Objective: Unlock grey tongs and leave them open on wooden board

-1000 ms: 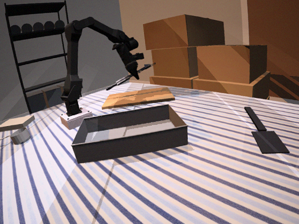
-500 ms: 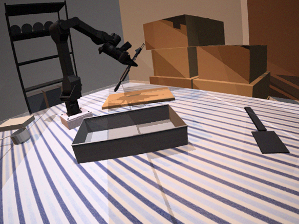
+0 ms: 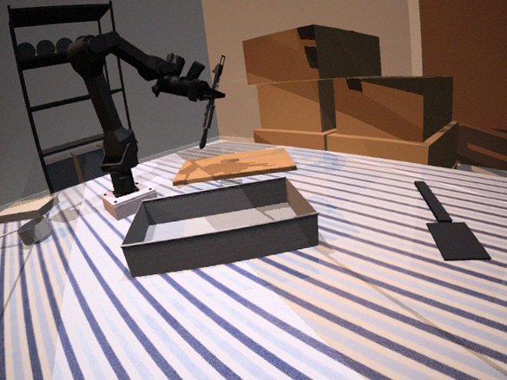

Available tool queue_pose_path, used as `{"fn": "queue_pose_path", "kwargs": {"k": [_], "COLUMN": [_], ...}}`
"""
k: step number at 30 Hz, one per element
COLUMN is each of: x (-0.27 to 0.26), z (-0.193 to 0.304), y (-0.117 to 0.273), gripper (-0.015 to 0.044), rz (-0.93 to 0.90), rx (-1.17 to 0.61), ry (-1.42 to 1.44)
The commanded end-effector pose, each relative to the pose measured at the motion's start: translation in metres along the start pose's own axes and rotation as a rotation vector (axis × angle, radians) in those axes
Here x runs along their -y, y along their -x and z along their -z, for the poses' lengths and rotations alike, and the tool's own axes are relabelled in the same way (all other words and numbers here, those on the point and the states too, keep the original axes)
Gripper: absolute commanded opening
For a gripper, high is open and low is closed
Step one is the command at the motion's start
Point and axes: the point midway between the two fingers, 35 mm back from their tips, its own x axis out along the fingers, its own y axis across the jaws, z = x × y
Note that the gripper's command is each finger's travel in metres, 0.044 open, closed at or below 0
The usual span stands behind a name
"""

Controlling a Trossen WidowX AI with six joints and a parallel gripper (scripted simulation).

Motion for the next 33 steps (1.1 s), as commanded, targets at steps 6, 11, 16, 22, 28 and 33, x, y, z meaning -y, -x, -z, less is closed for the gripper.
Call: {"fn": "queue_pose_path", "kwargs": {"k": [6, 11, 16, 22, 28, 33], "x": [0.0014, 0.0014, 0.0014, 0.0014, 0.0014, 0.0007], "z": [-0.0031, -0.0031, -0.0031, -0.0031, -0.0031, -0.0021], "y": [0.0020, 0.0020, 0.0020, 0.0020, 0.0020, 0.0005], "gripper": [-0.0150, -0.0150, -0.0150, -0.0150, -0.0150, -0.0150], "rz": [0.005, 0.005, 0.005, 0.005, 0.005, 0.004], "rx": [0.018, 0.018, 0.018, 0.018, 0.018, 0.009], "ry": [-0.008, -0.008, -0.008, -0.008, -0.008, -0.002]}}
